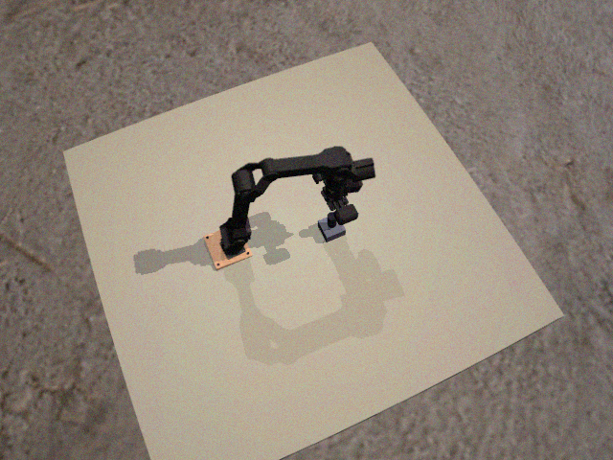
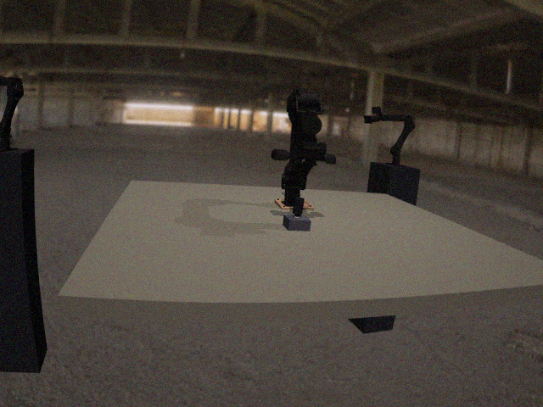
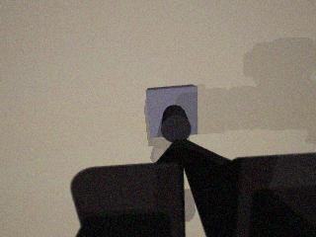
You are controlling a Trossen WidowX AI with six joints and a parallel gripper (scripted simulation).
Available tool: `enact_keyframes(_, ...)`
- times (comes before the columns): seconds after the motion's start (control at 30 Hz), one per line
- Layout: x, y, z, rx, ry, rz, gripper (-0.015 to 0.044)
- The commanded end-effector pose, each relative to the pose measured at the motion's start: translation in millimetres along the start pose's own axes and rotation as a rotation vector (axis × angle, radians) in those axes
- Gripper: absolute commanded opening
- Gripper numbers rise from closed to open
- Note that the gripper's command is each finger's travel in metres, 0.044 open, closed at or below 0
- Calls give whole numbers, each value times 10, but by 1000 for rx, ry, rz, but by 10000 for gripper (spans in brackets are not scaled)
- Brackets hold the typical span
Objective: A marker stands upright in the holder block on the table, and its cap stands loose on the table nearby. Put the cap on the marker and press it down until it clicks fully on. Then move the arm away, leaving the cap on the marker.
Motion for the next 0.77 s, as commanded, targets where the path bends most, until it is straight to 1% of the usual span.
enact_keyframes(0.0, -24, -403, 0, -3, 3, -24, 0)
enact_keyframes(0.03, -34, -456, 1, -3, 2, -24, 0)
enact_keyframes(0.13, -38, -473, 1, -3, 2, -24, 0)
enact_keyframes(0.67, -38, -473, 1, -3, 2, -24, 420)
enact_keyframes(0.7, -38, -473, 1, -3, 2, -24, 440)
enact_keyframes(0.73, -38, -473, 1, -3, 2, -24, 440)
Point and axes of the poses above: the point midway between the two fingers, 35 mm back from their tips, its own y axis out along the fingers, its own z axis across the jaws, x = y × z, the point moved 2 cm from there along -y, back along the fingers, and after that the axes turned 10 degrees about y, right-handed, at the moved point
